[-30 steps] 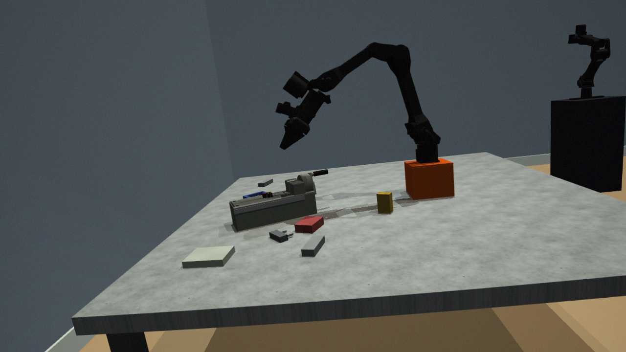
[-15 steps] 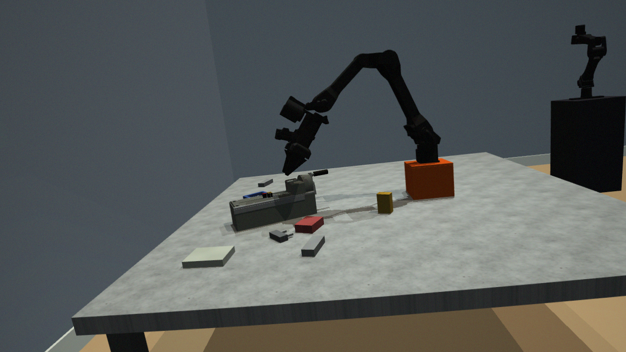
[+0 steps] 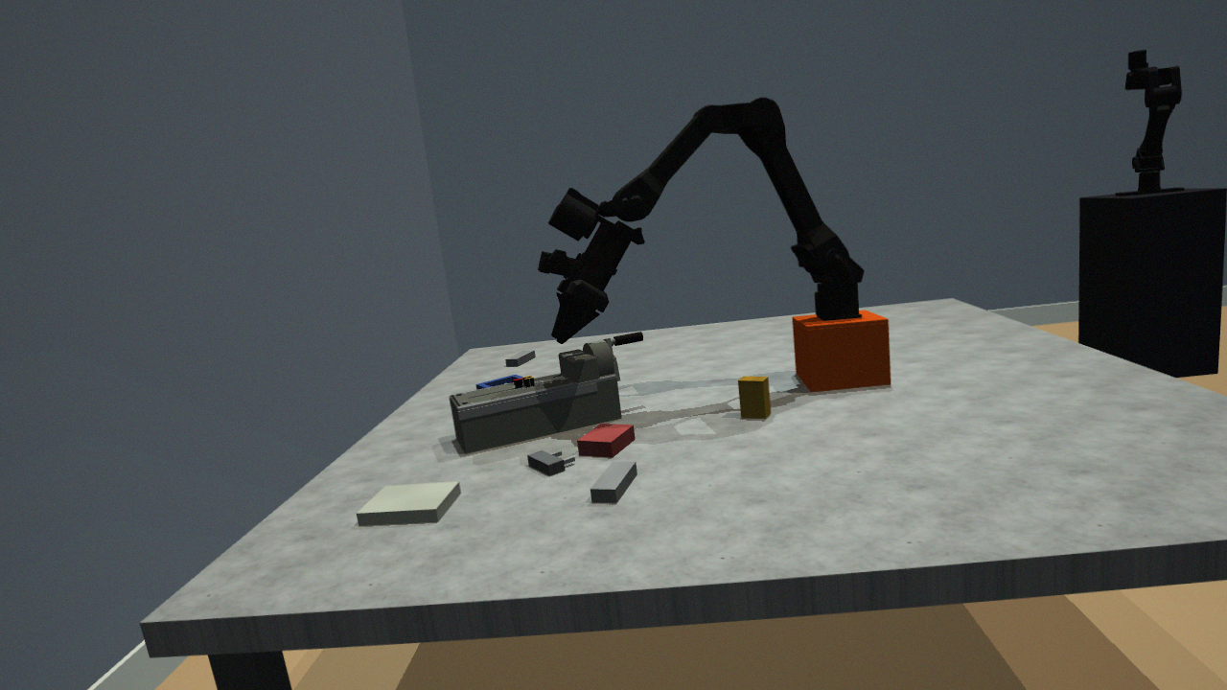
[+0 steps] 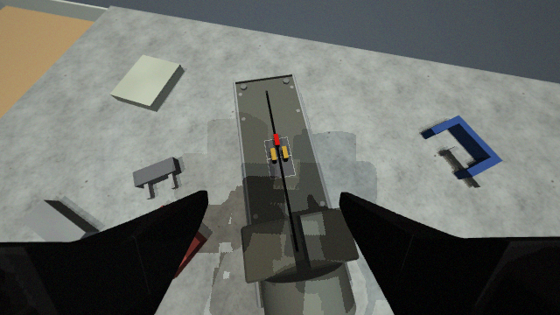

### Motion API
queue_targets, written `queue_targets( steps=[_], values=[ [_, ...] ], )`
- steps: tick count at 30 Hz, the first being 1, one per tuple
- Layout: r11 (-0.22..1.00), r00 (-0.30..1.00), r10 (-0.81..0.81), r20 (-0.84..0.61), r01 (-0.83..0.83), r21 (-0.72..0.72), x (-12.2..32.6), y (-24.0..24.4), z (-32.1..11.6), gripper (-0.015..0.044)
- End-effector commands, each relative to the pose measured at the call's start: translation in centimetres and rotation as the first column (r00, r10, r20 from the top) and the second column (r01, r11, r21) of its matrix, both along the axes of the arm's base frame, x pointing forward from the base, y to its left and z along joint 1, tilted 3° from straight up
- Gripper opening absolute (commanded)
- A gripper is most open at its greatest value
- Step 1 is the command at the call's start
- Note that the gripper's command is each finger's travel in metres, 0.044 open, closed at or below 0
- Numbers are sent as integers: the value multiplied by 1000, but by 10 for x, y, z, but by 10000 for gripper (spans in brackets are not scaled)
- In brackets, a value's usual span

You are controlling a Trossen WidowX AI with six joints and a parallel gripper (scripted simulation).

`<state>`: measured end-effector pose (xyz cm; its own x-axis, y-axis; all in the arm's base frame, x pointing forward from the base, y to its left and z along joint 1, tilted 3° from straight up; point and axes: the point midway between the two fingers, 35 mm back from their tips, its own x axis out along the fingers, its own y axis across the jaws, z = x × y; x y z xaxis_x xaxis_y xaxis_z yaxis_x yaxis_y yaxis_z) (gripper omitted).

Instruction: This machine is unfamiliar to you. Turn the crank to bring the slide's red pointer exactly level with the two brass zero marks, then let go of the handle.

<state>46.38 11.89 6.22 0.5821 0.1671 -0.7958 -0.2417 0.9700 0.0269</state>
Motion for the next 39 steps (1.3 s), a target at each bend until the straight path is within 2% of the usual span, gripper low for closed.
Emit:
queue_targets(
  steps=[1,9,39],
  values=[
    [1000,1000,0,0,0,4,0,1,1,440],
    [1000,1000,0,0,0,0,-1,2,53,440],
    [983,974,183,136,-179,-44,-99,-64,50,440]
  ],
)
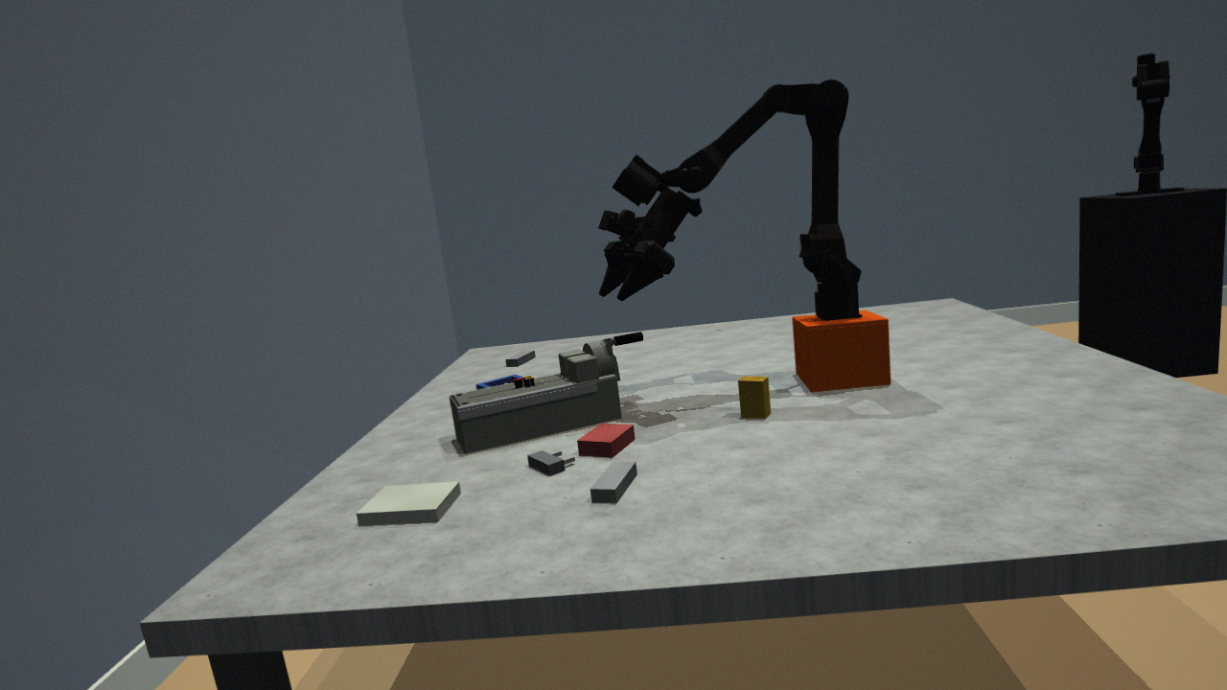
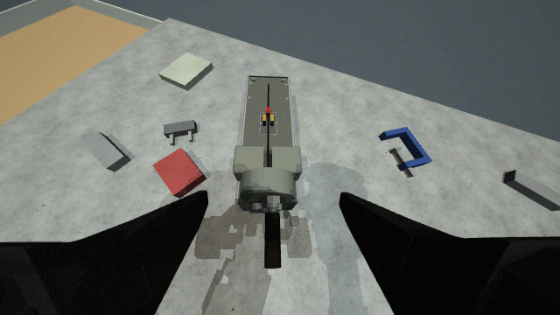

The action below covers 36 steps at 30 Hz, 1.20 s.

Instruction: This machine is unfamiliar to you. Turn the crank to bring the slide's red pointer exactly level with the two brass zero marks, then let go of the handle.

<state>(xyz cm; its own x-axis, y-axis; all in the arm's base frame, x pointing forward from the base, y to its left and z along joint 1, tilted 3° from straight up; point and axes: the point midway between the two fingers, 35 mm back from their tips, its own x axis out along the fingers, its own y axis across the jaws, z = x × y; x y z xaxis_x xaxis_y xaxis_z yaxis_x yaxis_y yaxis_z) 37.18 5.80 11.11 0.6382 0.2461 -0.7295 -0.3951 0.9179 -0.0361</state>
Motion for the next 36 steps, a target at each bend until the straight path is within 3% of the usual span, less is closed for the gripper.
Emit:
queue_targets(
  steps=[1,12,36],
  values=[
    [1000,1000,20,23,-20,-4,-7,-3,1,440],
    [1000,1000,20,23,-20,-4,-7,-5,-40,440],
    [1000,1000,20,23,-20,-4,-5,-6,-74,440]
  ],
)
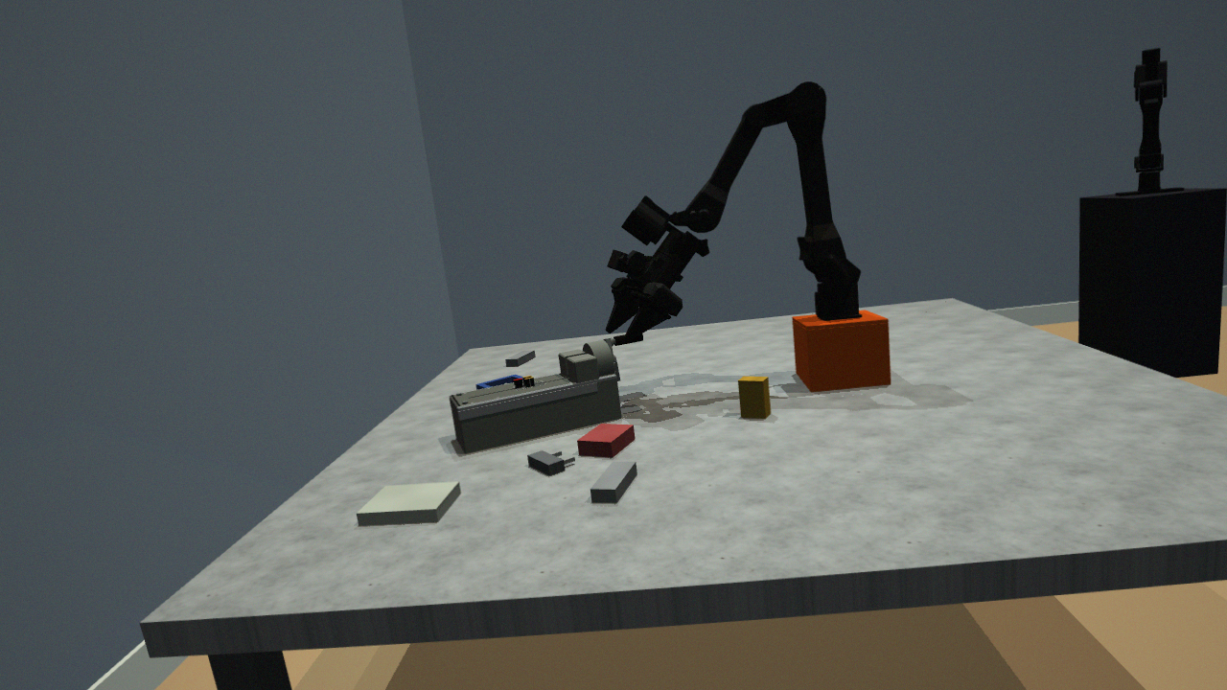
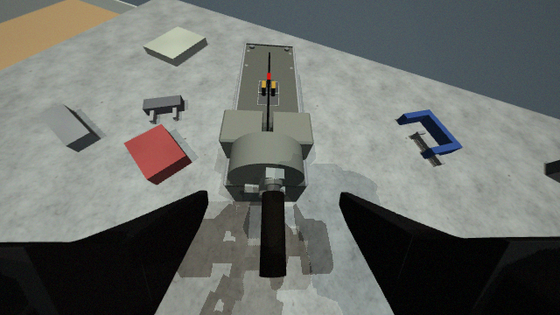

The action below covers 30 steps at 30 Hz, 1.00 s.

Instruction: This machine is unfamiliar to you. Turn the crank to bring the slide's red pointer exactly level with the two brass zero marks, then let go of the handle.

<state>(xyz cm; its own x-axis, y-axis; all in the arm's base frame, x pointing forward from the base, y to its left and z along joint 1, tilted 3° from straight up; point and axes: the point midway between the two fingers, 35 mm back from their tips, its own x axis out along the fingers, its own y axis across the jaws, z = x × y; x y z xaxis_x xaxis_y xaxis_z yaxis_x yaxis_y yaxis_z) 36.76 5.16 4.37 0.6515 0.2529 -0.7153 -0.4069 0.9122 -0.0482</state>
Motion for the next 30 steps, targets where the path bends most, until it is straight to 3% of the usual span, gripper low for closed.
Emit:
queue_targets(
  steps=[1,19,30],
  values=[
    [1000,1000,6,-1,-6,-1,0,0,-8,440],
    [1000,1000,6,-1,-6,-1,-2,-1,-34,440],
    [1000,1000,6,-1,-6,-1,-2,-1,-34,151]
  ],
)
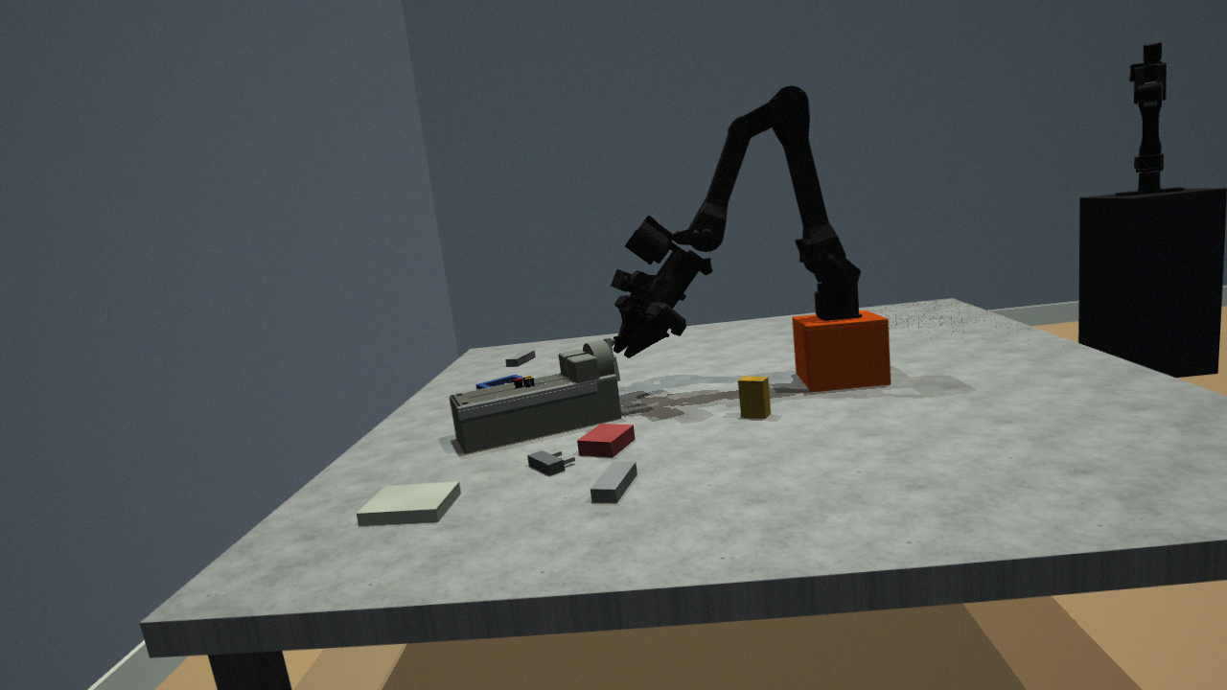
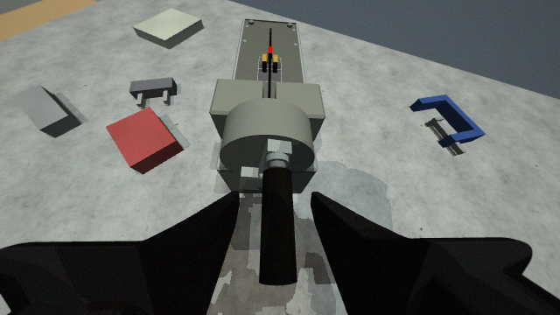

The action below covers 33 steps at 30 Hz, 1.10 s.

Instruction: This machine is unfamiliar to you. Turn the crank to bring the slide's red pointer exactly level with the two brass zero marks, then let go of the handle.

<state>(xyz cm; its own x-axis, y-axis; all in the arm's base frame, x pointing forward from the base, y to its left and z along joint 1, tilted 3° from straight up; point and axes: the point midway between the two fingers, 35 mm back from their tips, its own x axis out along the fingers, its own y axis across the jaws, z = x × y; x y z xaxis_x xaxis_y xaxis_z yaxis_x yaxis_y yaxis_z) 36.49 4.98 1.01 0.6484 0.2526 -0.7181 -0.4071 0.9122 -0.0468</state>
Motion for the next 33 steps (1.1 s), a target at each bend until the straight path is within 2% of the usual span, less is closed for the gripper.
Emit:
queue_targets(
  steps=[1,6,33],
  values=[
    [1000,1000,6,3,-6,-1,0,0,0,125],
    [1000,1000,6,3,-6,-1,0,0,0,0],
    [1000,1000,6,4,-6,-2,7,-17,-8,0]
  ],
)
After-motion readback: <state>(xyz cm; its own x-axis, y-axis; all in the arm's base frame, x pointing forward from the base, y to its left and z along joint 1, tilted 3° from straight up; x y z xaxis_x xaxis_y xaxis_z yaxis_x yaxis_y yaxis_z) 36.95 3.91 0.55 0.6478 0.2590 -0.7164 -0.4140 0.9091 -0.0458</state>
